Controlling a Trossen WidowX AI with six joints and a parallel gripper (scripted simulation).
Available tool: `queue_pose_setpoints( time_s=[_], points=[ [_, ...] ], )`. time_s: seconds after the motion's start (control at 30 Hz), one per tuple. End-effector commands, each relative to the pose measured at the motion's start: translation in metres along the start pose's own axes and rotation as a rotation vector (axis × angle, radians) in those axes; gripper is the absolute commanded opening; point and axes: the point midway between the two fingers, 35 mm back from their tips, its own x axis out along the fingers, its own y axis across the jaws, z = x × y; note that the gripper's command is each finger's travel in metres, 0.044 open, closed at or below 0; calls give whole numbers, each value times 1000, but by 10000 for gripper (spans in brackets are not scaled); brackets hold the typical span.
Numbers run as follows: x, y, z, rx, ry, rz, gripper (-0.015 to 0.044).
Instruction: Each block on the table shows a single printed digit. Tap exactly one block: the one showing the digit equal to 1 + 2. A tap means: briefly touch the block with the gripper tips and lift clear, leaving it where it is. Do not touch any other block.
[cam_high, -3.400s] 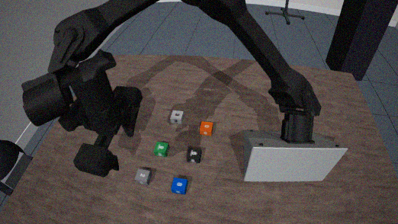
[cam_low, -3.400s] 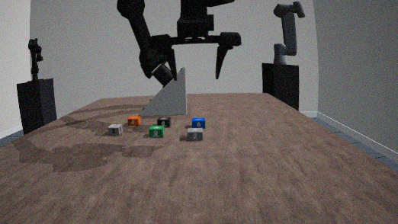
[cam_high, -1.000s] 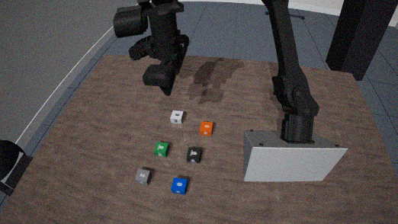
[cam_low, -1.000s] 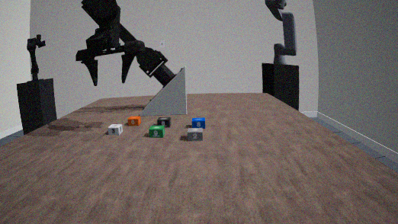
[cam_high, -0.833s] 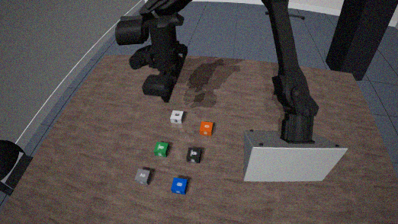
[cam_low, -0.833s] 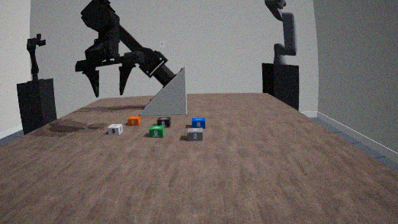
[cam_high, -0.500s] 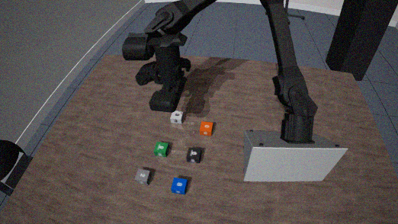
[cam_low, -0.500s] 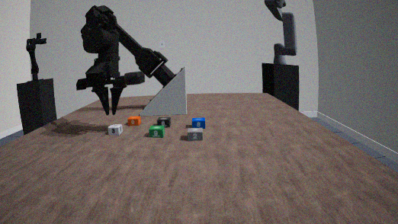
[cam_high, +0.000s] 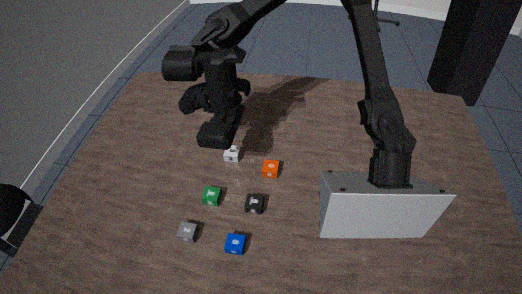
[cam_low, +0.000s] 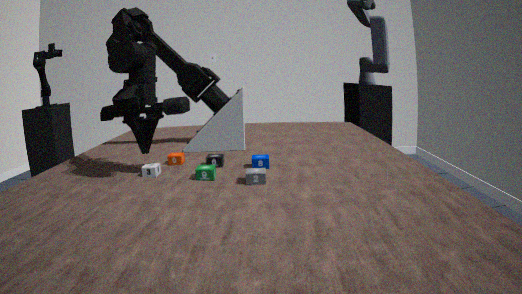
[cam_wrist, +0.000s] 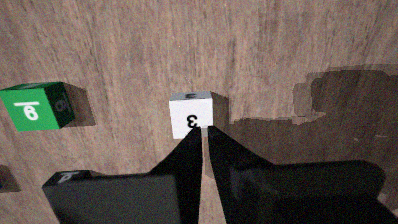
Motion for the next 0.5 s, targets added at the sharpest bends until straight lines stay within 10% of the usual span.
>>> queue_pose_setpoints(
  time_s=[0.0,0.47],
  points=[
    [7,0,-1,-5,6,-4,20],
    [28,-1,-2,-5,6,-5,20]
  ],
)
